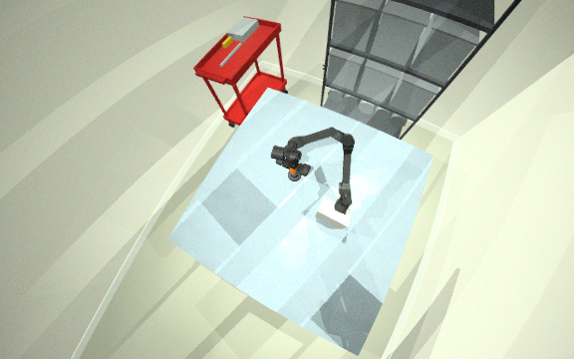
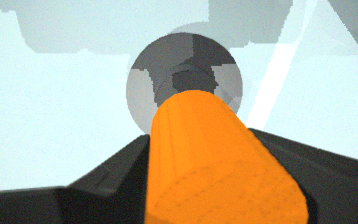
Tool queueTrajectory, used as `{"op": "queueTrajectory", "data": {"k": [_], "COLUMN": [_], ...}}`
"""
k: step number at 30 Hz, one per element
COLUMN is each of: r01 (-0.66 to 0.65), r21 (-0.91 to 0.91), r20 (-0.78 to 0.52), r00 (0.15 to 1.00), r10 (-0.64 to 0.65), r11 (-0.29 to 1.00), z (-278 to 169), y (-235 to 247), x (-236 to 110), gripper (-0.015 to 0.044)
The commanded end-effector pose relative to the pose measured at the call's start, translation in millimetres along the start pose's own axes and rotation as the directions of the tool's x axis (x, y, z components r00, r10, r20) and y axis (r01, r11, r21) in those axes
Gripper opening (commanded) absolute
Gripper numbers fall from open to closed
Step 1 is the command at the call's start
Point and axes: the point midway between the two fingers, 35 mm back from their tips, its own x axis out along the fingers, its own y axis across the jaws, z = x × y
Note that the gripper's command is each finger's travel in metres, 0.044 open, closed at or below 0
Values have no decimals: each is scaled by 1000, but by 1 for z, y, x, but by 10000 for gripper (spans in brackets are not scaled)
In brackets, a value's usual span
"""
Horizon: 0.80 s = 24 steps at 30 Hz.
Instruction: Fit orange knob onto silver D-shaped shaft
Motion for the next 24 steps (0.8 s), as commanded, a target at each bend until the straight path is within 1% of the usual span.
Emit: {"op": "queueTrajectory", "data": {"k": [1, 5, 24], "r01": [3, 3, 3], "r21": [-7, -5, 5], "r20": [5, 6, 6], "r00": [1000, 1000, 1000], "r10": [-3, -3, -3], "r11": [1000, 1000, 1000], "z": [1, 1, 2], "y": [-2, -2, 1], "x": [11, 19, 14], "gripper": [0, 0, 0]}}
